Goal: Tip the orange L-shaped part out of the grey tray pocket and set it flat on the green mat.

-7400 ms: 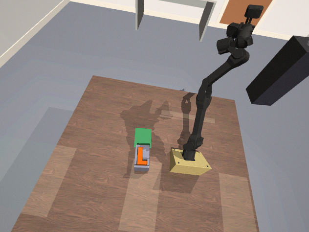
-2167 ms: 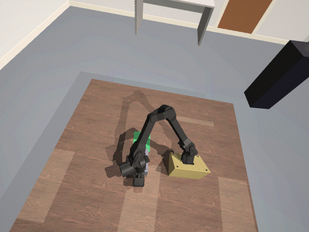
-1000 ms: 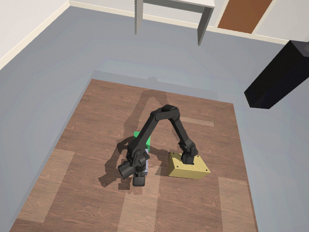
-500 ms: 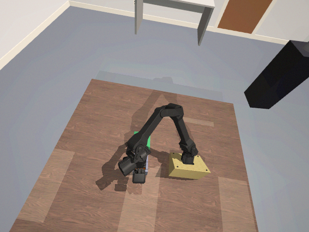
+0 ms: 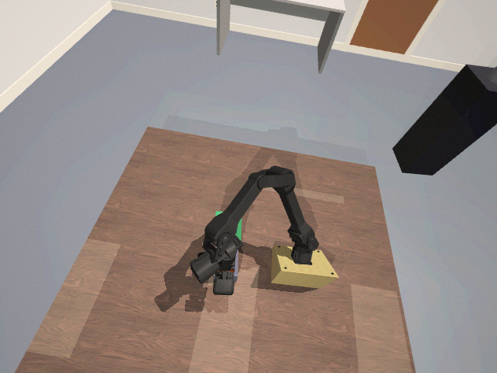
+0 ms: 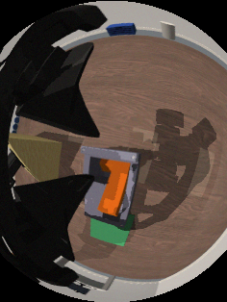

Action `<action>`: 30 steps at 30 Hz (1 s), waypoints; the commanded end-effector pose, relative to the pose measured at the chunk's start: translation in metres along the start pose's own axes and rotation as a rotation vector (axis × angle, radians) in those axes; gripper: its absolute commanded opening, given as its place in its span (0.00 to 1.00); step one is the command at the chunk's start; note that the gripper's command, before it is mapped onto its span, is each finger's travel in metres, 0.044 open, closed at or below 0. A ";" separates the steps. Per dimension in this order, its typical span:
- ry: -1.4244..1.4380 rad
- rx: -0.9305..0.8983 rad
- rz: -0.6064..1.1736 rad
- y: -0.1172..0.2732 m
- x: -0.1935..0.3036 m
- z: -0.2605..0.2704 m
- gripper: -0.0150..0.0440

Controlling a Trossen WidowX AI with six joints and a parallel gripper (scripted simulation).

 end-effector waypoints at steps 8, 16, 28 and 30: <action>-0.457 0.000 0.001 0.002 0.001 -0.024 0.73; -1.309 0.009 0.008 0.004 0.007 -0.067 0.73; -1.570 0.015 0.008 0.004 0.010 -0.080 0.73; -1.570 0.015 0.008 0.004 0.010 -0.080 0.73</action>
Point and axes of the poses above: the point midway between the two fingers, 35 mm back from their tips, its own y axis back along the fingers, its own z axis across the jaws, x = y × z, the point moved 7 cm from there along y, back along the fingers, and after that the axes turned 14 degrees about y, right-handed, at the moved point
